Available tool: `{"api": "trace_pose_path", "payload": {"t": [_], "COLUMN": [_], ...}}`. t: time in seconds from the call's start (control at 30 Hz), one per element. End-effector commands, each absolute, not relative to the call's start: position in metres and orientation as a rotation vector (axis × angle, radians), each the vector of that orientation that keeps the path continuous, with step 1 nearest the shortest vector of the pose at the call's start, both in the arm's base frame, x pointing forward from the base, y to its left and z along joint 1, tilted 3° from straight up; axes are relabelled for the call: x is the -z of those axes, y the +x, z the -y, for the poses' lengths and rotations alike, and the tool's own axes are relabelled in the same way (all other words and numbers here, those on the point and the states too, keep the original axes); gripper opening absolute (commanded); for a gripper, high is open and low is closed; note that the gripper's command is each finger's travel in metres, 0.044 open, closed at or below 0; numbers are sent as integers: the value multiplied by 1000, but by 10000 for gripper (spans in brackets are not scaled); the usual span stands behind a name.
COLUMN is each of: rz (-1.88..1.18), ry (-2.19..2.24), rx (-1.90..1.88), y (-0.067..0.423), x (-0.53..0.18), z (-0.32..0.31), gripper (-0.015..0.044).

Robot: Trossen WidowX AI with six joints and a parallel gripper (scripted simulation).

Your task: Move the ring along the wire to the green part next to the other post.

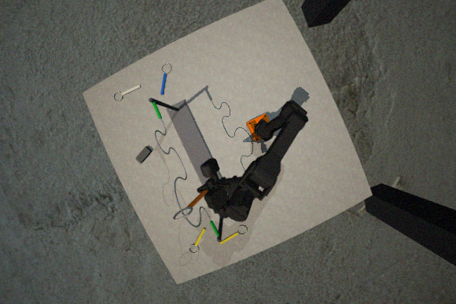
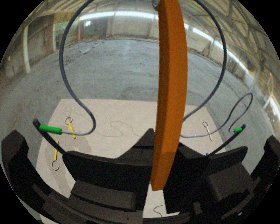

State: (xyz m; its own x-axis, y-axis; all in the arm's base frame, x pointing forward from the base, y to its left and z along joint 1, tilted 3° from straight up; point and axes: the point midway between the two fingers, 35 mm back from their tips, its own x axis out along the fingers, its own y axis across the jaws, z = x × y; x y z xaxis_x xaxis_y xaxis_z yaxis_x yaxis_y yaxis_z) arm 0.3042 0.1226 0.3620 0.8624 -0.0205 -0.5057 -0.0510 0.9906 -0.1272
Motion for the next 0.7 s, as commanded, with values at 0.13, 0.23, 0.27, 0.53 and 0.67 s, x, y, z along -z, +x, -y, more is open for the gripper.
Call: {"api": "trace_pose_path", "payload": {"t": [0.13,0.23,0.27,0.53,0.67], "rz": [-515,-509,-507,-491,-482], "ry": [-233,-270,-282,-379,-427], "rx": [5,14,17,40,52], "y": [305,305,305,306,306], "x": [-362,-362,-363,-363,-364], "z": [-120,-119,-118,-115,-113], "gripper": [-150,-150,-150,-150,-150]}}
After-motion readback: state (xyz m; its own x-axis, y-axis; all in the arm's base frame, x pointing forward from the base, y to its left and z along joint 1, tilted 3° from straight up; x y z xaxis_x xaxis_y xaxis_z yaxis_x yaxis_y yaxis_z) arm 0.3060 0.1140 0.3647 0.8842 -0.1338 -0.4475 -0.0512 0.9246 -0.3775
